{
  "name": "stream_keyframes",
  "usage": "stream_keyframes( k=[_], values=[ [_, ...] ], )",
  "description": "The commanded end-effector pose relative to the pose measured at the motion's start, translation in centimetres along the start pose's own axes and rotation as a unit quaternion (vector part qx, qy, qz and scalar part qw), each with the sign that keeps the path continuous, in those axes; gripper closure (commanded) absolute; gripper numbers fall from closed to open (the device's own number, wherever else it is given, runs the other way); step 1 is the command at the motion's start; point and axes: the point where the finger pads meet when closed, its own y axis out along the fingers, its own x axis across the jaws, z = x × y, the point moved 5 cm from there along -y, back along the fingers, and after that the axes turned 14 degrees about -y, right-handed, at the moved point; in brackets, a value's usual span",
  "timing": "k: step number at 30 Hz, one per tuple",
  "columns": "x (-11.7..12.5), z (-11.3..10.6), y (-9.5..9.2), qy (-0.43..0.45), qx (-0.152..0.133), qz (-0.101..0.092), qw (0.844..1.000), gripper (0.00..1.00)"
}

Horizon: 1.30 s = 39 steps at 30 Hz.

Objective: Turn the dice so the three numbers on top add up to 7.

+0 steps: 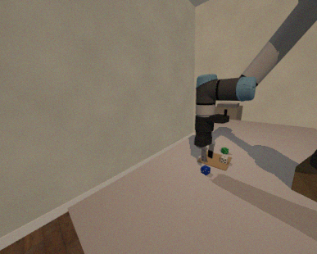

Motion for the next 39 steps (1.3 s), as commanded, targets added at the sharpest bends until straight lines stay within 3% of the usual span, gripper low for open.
stream_keyframes(
  k=[1, 16, 39],
  values=[
    [0.0, -0.1, 0.4, 0.0, -0.001, 0.0, 1.0, 0.13],
    [0.1, -0.1, 2.6, 0.0, -0.001, 0.0, 1.0, 0.13],
    [0.1, -0.1, 3.2, 0.0, -0.001, 0.0, 1.0, 0.13]
  ],
)
